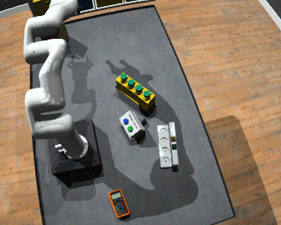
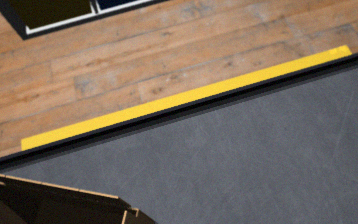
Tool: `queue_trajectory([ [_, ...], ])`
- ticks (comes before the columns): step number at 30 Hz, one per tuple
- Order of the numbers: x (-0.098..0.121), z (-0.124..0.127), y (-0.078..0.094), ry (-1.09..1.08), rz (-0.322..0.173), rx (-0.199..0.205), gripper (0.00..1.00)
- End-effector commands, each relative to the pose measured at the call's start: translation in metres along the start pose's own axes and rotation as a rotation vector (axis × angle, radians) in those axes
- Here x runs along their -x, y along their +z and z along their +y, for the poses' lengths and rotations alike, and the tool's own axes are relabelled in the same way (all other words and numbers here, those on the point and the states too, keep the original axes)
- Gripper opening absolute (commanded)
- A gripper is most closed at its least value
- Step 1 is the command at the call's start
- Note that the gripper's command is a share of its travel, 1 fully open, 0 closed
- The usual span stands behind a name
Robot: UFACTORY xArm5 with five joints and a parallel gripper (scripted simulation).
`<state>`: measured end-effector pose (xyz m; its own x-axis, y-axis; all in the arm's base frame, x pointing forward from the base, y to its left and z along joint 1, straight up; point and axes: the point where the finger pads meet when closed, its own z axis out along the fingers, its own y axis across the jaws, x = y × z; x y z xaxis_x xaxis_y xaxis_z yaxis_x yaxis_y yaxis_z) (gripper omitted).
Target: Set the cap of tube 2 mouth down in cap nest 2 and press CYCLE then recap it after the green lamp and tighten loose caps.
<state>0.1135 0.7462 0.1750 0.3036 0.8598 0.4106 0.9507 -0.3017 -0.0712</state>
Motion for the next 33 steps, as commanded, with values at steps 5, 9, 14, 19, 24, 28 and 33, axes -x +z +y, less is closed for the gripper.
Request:
queue_trajectory([
  [5, -0.0021, -0.0004, -0.0021, 0.000, 0.006, -0.001, 1.00],
  [9, -0.0021, -0.0004, -0.0021, 0.000, 0.006, -0.001, 1.00],
  [14, -0.0021, -0.0004, -0.0021, 0.000, 0.006, -0.001, 1.00],
  [19, -0.0021, -0.0004, -0.0022, 0.000, 0.006, -0.001, 0.46],
  [24, -0.0021, -0.0004, -0.0021, 0.000, 0.006, -0.001, 0.46],
  [28, -0.0021, -0.0004, -0.0021, 0.000, 0.006, -0.001, 0.46],
  [33, -0.0021, -0.0004, -0.0021, 0.000, 0.006, -0.001, 0.46],
])
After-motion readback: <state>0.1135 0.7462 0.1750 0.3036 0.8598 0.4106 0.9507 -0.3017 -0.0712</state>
